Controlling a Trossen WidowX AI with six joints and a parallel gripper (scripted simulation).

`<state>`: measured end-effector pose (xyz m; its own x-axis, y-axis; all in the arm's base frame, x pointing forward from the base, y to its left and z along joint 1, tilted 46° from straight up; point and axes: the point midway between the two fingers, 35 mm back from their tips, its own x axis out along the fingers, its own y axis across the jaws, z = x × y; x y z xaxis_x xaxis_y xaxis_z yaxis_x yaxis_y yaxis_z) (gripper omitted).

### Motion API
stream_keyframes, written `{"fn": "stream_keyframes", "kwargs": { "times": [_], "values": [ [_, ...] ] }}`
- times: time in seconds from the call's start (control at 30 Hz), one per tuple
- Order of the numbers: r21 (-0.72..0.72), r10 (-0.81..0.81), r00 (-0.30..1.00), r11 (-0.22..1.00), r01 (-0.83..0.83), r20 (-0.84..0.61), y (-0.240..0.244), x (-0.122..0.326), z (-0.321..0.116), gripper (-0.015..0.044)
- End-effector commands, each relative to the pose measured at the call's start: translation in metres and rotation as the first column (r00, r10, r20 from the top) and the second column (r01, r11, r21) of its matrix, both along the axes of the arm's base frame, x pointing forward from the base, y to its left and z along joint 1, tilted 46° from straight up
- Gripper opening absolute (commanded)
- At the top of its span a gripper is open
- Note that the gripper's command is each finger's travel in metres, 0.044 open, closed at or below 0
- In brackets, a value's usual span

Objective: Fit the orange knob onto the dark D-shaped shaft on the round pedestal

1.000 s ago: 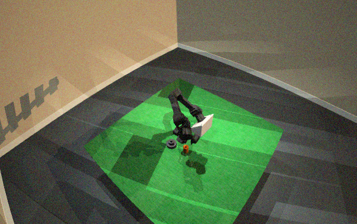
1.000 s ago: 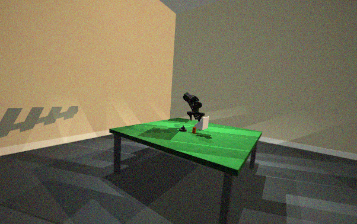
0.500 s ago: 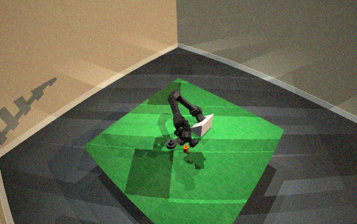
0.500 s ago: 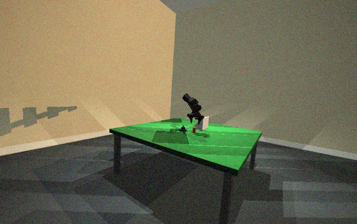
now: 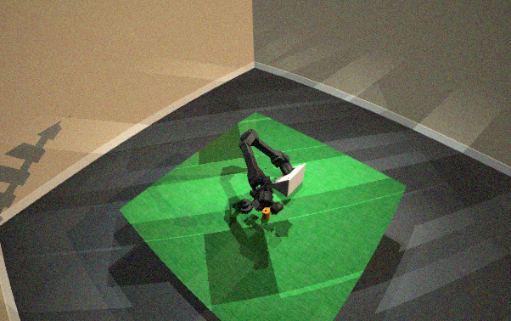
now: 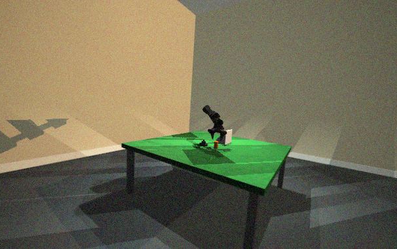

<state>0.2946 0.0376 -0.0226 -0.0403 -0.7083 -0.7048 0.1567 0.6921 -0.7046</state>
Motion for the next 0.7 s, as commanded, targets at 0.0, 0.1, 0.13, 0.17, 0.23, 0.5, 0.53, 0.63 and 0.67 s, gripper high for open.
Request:
{"fn": "stream_keyframes", "kwargs": {
  "times": [0.0, 0.1, 0.13, 0.17, 0.23, 0.5, 0.53, 0.63, 0.67],
  "values": [
    [-0.005, -0.002, 1.000, 1.000, 0.002, -0.006, -0.007, -0.001, -0.005, 0.0440],
    [-0.005, -0.002, 1.000, 1.000, 0.002, -0.006, -0.011, -0.001, -0.009, 0.0440],
    [-0.005, -0.002, 1.000, 1.000, 0.002, -0.006, -0.012, -0.001, -0.010, 0.0440],
    [-0.005, -0.002, 1.000, 1.000, 0.002, -0.006, -0.013, -0.001, -0.011, 0.0440],
    [-0.005, -0.002, 1.000, 1.000, 0.002, -0.006, -0.015, -0.001, -0.013, 0.0440],
    [-0.005, -0.002, 1.000, 1.000, 0.002, -0.005, -0.025, -0.001, -0.022, 0.0440],
    [-0.005, -0.002, 1.000, 1.000, 0.002, -0.005, -0.026, -0.001, -0.024, 0.0440],
    [-0.006, -0.002, 1.000, 1.000, 0.002, -0.005, -0.029, -0.001, -0.027, 0.0440],
    [-0.006, -0.002, 1.000, 1.000, 0.002, -0.005, -0.030, -0.001, -0.028, 0.0440]
  ]
}}
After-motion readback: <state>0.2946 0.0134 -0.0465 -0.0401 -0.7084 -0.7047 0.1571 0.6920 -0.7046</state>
